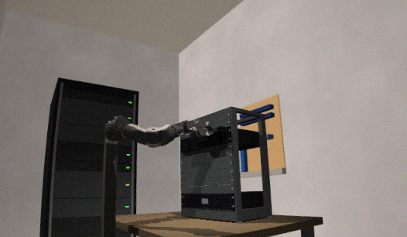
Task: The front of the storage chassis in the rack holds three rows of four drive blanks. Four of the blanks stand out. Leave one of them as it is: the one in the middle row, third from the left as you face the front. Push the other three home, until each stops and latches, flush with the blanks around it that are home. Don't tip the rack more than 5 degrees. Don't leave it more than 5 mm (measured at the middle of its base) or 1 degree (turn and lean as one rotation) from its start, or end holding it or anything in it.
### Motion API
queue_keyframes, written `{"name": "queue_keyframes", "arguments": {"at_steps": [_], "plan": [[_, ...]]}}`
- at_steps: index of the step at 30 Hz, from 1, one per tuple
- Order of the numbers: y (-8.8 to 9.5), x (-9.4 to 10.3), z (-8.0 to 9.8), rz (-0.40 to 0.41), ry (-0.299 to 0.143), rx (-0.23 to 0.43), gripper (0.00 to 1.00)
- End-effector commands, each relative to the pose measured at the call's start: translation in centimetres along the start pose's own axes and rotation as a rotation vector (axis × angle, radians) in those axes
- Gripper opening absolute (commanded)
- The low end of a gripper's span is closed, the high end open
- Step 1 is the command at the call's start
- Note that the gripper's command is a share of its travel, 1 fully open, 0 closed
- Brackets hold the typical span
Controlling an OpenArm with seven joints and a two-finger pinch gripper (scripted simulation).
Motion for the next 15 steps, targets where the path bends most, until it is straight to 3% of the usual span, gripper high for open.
{"name": "queue_keyframes", "arguments": {"at_steps": [1, 15], "plan": [[0.29, -0.04, -0.24, 0.004, 0.001, 0.010, 0.00], [0.33, -0.01, -0.85, 0.004, 0.001, 0.010, 0.00]]}}
Point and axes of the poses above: the point where the finger pads meet when closed, its own z axis back along the fingers, its own y axis across the jaws, x = y × z, the point moved 3 cm from there along z, back along the fingers, and after that the axes turned 2 degrees about z, right-handed, at the moved point
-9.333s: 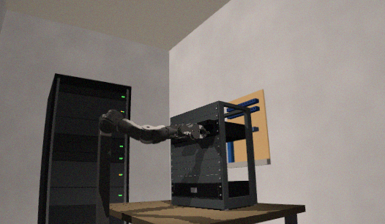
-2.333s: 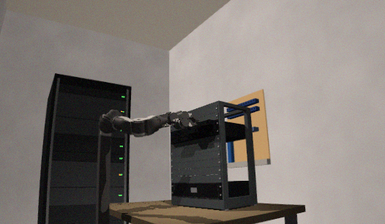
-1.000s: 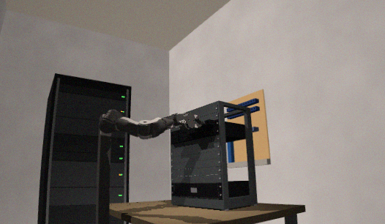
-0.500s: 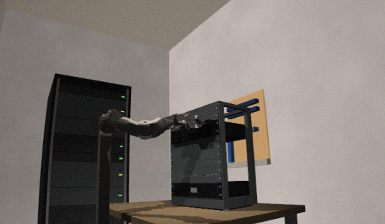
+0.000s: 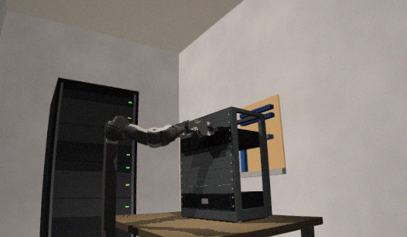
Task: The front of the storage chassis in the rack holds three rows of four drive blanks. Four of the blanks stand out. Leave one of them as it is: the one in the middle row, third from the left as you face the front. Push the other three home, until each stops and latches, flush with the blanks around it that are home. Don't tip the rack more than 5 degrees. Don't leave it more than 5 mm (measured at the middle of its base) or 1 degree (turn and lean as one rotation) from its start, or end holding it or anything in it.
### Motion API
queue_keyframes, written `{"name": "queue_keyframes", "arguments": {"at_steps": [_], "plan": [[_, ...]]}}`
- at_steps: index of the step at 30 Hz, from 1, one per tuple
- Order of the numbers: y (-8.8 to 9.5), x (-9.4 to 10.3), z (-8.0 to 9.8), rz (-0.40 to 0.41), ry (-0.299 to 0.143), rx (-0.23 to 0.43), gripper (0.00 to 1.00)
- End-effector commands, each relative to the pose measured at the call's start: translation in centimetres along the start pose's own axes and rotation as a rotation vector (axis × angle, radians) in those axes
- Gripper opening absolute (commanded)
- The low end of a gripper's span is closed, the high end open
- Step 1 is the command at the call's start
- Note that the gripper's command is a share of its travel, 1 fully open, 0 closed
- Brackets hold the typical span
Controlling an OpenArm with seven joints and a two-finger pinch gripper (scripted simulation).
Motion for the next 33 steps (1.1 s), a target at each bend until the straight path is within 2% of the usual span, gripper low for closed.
{"name": "queue_keyframes", "arguments": {"at_steps": [1, 7, 17, 24, 33], "plan": [[0.4, -0.1, -0.2, 0.000, -0.002, 0.011, 0.00], [0.6, -0.2, -1.1, 0.000, -0.002, 0.012, 0.00], [0.6, -0.2, -1.1, 0.000, -0.002, 0.012, 0.00], [0.8, -0.3, -2.1, 0.000, -0.002, 0.012, 0.00], [0.8, -0.3, -2.1, 0.000, -0.001, 0.012, 0.00]]}}
Point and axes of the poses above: the point where the finger pads meet when closed, its own z axis back along the fingers, its own y axis across the jaws, x = y × z, the point moved 3 cm from there along z, back along the fingers, and after that the axes turned 2 degrees about z, right-handed, at the moved point
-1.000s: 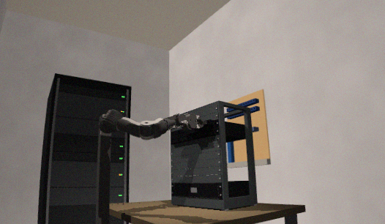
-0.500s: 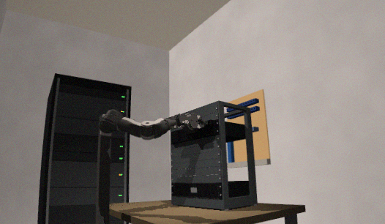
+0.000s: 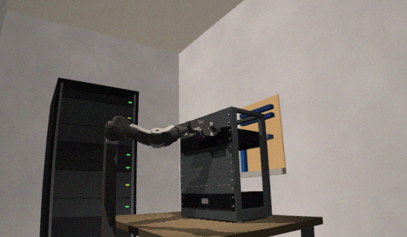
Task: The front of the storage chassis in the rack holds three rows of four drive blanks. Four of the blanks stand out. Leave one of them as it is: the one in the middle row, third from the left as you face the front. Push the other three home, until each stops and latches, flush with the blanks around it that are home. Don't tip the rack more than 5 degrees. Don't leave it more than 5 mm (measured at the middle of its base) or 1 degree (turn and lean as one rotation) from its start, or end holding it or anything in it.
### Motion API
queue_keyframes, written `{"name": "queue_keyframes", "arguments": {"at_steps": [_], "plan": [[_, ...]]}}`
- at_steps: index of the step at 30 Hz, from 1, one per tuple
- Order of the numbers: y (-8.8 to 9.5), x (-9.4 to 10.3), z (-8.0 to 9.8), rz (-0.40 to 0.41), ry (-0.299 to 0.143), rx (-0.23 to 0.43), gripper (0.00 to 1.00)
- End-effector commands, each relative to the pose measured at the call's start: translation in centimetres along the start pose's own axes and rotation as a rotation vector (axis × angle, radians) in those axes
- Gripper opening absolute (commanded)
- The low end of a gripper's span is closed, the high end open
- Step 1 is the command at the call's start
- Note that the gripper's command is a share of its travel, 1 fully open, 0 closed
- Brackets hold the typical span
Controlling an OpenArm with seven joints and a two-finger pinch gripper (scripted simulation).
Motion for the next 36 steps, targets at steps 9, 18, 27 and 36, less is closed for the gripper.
{"name": "queue_keyframes", "arguments": {"at_steps": [9, 18, 27, 36], "plan": [[0.91, -0.33, -0.38, -0.002, 0.005, 0.023, 0.00], [0.91, -0.33, -0.39, -0.002, 0.005, 0.023, 0.00], [1.11, -0.42, -0.68, -0.002, 0.005, 0.023, 0.00], [1.12, -0.40, -0.70, -0.002, 0.005, 0.023, 0.00]]}}
Point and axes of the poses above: the point where the finger pads meet when closed, its own z axis back along the fingers, its own y axis across the jaws, x = y × z, the point moved 3 cm from there along z, back along the fingers, and after that the axes turned 2 degrees about z, right-handed, at the moved point
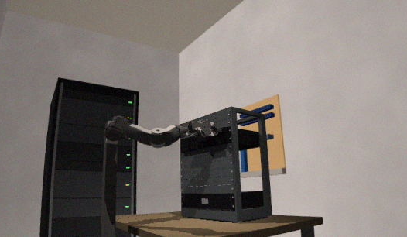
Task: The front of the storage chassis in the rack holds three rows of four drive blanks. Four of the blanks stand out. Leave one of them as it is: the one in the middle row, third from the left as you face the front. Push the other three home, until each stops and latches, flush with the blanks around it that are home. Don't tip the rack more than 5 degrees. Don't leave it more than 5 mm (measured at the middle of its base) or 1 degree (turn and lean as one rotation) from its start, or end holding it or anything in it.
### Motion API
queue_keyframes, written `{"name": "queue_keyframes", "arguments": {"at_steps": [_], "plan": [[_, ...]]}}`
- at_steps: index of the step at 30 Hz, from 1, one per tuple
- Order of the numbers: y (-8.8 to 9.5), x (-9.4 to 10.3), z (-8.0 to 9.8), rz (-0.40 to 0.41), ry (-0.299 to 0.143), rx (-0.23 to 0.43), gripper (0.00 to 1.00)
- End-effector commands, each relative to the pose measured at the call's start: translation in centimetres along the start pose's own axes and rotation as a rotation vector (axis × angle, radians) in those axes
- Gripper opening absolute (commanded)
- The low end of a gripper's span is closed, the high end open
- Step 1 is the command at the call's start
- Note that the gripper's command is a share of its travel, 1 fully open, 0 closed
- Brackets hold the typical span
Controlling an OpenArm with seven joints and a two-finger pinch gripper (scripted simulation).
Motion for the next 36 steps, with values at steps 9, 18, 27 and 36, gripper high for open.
{"name": "queue_keyframes", "arguments": {"at_steps": [9, 18, 27, 36], "plan": [[1.24, -0.48, -0.37, -0.005, 0.010, 0.035, 0.00], [1.24, -0.48, -0.37, -0.005, 0.010, 0.035, 0.00], [1.24, -0.48, -0.37, -0.005, 0.010, 0.035, 0.00], [1.40, -0.53, -0.64, -0.005, 0.010, 0.034, 0.00]]}}
Point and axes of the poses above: the point where the finger pads meet when closed, its own z axis back along the fingers, its own y axis across the jaws, x = y × z, the point moved 3 cm from there along z, back along the fingers, and after that the axes turned 2 degrees about z, right-handed, at the moved point
